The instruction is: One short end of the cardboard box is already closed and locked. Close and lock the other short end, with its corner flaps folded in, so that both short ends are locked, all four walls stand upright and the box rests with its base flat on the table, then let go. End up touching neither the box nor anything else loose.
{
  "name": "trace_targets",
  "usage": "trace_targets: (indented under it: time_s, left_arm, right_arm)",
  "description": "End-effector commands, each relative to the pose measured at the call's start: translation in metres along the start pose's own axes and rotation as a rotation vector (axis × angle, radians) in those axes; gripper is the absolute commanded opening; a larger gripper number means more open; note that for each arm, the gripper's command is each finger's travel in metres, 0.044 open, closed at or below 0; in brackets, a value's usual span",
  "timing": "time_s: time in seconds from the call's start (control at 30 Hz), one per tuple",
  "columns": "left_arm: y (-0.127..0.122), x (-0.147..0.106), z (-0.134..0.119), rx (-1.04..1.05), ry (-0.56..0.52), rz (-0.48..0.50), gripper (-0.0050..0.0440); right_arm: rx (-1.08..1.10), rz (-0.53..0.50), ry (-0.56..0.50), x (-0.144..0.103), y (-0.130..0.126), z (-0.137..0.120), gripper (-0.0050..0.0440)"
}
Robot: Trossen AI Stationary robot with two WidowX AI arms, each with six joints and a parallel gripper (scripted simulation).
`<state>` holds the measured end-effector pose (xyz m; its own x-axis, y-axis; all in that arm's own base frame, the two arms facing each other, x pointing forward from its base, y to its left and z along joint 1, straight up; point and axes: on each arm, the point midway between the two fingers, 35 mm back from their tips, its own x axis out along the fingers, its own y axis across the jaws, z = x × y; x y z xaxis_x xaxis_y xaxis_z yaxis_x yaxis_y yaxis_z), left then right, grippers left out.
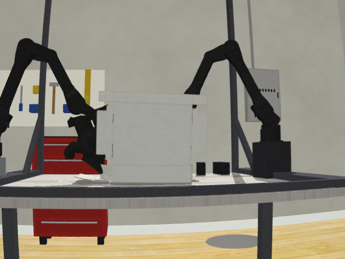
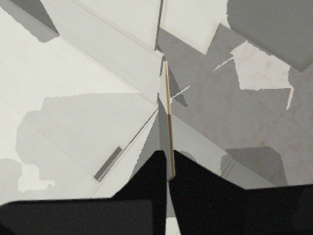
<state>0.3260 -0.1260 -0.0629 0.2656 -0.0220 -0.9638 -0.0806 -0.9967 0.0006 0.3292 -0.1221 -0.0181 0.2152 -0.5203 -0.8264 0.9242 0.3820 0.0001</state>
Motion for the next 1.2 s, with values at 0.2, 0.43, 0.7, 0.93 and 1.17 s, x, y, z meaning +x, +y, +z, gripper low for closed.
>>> trace_targets:
  time_s: [0.2, 0.43, 0.7, 0.93, 1.17]
  left_arm:
    - [0.002, -0.004, -0.006, -0.002, 0.018, 0.007, 0.0]
    - [0.002, -0.004, -0.006, -0.002, 0.018, 0.007, 0.0]
    - [0.002, -0.004, -0.006, -0.002, 0.018, 0.007, 0.0]
    - [0.002, -0.004, -0.006, -0.002, 0.019, 0.007, 0.0]
    - [0.002, -0.004, -0.006, -0.002, 0.019, 0.007, 0.0]
  right_arm:
    - [0.11, -0.046, 0.025, -0.004, 0.012, 0.007, 0.0]
    - [0.11, -0.046, 0.025, -0.005, 0.014, 0.009, 0.0]
    - [0.195, -0.096, 0.05, -0.004, 0.017, 0.01, 0.0]
    - [0.216, -0.109, 0.057, -0.005, 0.019, 0.013, 0.0]
    - [0.274, -0.141, 0.074, -0.005, 0.021, 0.014, 0.0]
